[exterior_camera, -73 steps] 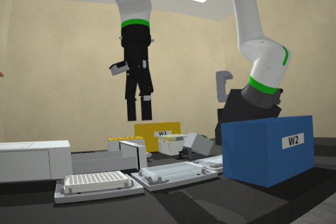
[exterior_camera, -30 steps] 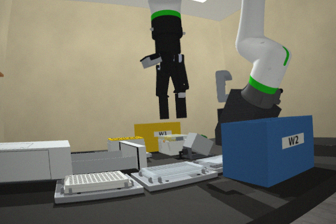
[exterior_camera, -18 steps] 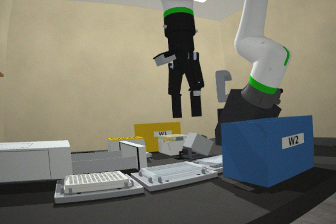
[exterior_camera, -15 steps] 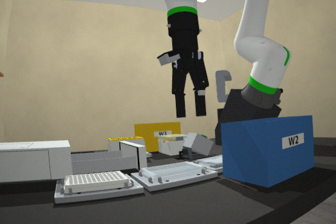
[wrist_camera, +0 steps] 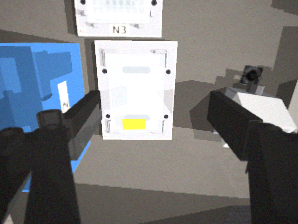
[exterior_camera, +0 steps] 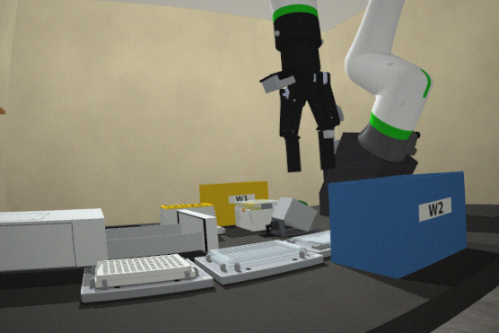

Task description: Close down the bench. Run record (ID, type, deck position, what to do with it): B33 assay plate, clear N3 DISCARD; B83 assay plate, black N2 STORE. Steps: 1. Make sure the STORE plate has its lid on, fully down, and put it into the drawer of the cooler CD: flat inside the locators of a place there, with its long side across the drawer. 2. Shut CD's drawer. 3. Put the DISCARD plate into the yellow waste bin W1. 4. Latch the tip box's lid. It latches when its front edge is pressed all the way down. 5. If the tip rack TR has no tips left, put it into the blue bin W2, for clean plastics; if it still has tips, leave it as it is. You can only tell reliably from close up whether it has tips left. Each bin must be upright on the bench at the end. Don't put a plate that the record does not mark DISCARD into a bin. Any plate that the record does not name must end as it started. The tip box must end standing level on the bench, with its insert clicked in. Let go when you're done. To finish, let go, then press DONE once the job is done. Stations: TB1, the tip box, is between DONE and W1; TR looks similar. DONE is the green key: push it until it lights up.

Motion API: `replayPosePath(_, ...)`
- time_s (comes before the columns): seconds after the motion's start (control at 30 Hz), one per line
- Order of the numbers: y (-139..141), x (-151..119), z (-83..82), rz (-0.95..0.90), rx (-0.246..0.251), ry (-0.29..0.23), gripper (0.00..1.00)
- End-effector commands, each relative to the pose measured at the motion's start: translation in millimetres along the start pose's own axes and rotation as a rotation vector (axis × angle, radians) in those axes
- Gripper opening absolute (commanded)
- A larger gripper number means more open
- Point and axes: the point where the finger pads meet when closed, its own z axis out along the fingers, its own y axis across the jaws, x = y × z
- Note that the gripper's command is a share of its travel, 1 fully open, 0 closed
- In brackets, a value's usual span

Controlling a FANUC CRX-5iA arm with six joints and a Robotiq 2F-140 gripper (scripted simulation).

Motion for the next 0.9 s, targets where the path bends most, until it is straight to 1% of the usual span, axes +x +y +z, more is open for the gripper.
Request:
replayPosePath(0.0,-13.9,-14.6,-1.7,0.000,-0.002,0.001,0.70)
replayPosePath(0.2,-23.7,-25.2,-2.1,0.000,-0.002,0.001,0.70)
replayPosePath(0.57,-23.8,-25.2,-2.1,0.000,-0.002,0.001,0.70)
replayPosePath(0.67,-23.8,-25.2,-0.8,0.000,-0.002,0.001,0.70)
replayPosePath(0.87,-23.8,-25.2,7.2,0.000,-0.002,0.001,0.70)
